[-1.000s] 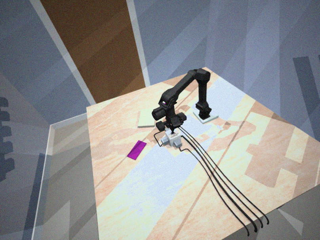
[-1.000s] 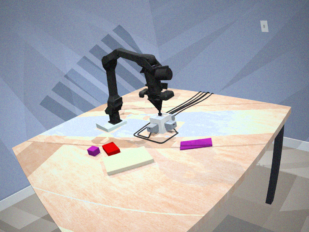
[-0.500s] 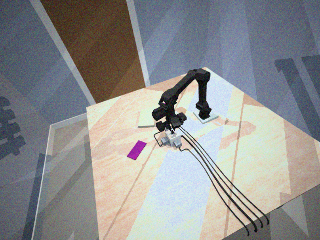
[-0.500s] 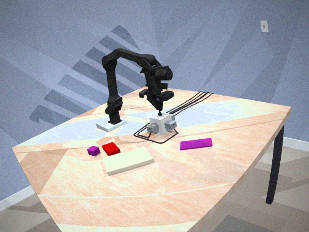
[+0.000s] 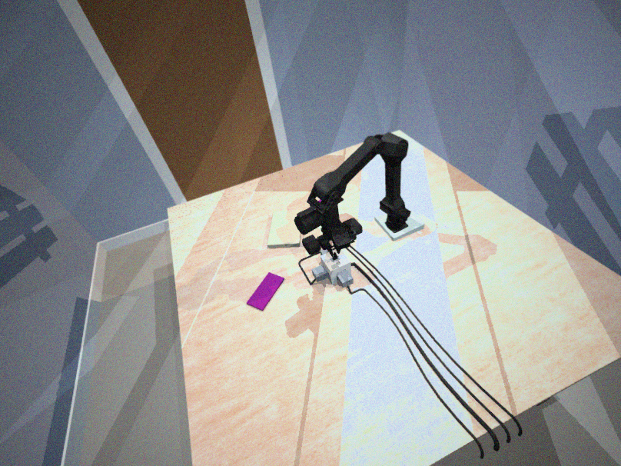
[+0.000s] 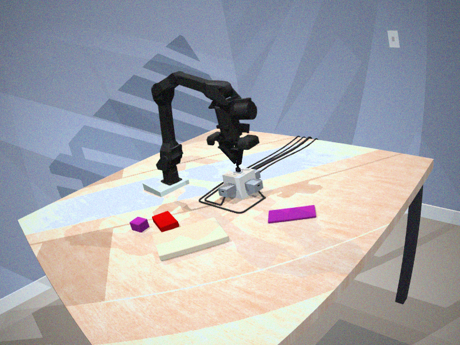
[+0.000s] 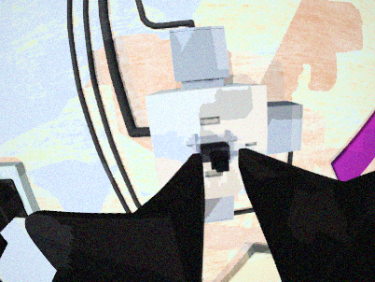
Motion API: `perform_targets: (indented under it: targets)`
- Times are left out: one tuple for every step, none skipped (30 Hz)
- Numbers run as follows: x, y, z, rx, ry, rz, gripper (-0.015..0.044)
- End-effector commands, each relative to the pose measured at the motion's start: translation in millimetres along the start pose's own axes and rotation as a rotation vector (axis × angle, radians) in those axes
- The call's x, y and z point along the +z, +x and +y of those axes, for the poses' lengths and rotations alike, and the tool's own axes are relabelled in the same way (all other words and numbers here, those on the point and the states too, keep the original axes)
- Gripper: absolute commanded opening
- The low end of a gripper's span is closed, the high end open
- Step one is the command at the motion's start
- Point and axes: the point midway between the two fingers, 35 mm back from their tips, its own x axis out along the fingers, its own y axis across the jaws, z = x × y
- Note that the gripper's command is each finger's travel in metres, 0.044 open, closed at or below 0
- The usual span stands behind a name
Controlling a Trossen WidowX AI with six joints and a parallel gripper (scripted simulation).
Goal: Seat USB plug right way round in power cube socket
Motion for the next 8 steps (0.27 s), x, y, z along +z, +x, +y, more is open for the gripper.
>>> perform_targets:
  targets:
    - [0.3, -3.5, -0.4, -0.002, 0.000, 0.000, 0.0095]
    - [0.4, -4.5, -0.4, -0.002, 0.000, 0.000, 0.0095]
    - [0.5, -5.5, -0.4, -0.002, 0.000, 0.000, 0.0095]
    - [0.6, -6.5, -0.4, -0.002, 0.000, 0.000, 0.0095]
    - [0.7, -7.5, -0.4, -0.002, 0.000, 0.000, 0.0095]
    - [0.8, -8.5, -0.4, -0.002, 0.000, 0.000, 0.0095]
    - [0.8, -9.5, -0.4, -0.002, 0.000, 0.000, 0.0095]
    - [0.9, -10.5, -0.4, -0.002, 0.000, 0.000, 0.0095]
